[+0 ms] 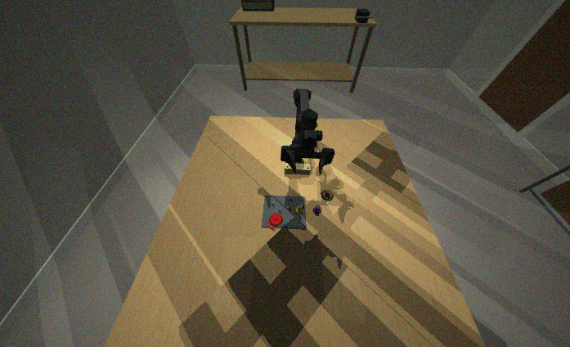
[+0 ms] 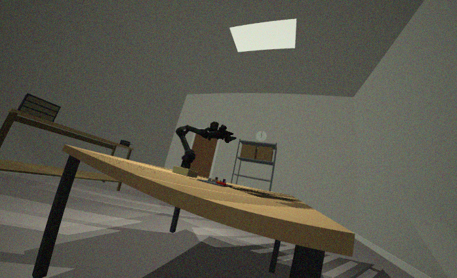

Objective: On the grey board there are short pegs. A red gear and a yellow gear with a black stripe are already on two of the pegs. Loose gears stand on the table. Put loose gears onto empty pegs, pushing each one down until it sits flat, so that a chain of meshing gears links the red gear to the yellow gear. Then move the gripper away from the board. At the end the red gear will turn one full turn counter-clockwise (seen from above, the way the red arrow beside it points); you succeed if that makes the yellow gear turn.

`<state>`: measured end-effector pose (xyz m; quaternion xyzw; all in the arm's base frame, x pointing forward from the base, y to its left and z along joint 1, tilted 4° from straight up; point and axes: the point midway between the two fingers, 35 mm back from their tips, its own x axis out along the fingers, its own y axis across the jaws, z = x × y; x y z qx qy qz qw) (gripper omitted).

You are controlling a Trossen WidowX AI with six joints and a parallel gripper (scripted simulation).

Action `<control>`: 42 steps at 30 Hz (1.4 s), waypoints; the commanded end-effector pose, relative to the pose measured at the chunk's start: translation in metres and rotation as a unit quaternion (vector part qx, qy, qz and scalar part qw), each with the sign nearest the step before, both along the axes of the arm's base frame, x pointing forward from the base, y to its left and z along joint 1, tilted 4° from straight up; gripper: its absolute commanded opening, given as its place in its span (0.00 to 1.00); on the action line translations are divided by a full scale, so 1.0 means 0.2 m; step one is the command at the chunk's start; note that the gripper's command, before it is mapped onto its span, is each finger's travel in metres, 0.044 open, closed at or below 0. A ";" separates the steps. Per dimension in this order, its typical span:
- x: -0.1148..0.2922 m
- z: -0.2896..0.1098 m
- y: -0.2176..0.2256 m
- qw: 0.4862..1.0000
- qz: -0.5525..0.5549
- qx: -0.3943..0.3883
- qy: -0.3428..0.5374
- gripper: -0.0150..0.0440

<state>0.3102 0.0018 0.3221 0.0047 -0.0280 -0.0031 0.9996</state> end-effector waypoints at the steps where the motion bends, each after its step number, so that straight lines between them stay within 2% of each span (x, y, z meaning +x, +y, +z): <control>1: 0.01 -0.01 0.00 1.000 0.002 0.002 0.006 0.98; 5: 0.15 -0.24 0.10 0.990 0.030 0.029 0.137 1.00; 10: 0.24 -0.60 0.26 0.940 0.052 0.060 0.332 1.00; 15: 0.19 -0.93 0.40 0.853 0.048 0.073 0.514 1.00; 21: 0.02 -1.23 0.52 0.714 0.006 0.061 0.698 1.00; 23: -0.01 -1.26 0.53 0.696 -0.001 0.058 0.716 1.00; 42: 0.00 -1.40 0.51 0.696 -0.001 0.058 0.716 1.00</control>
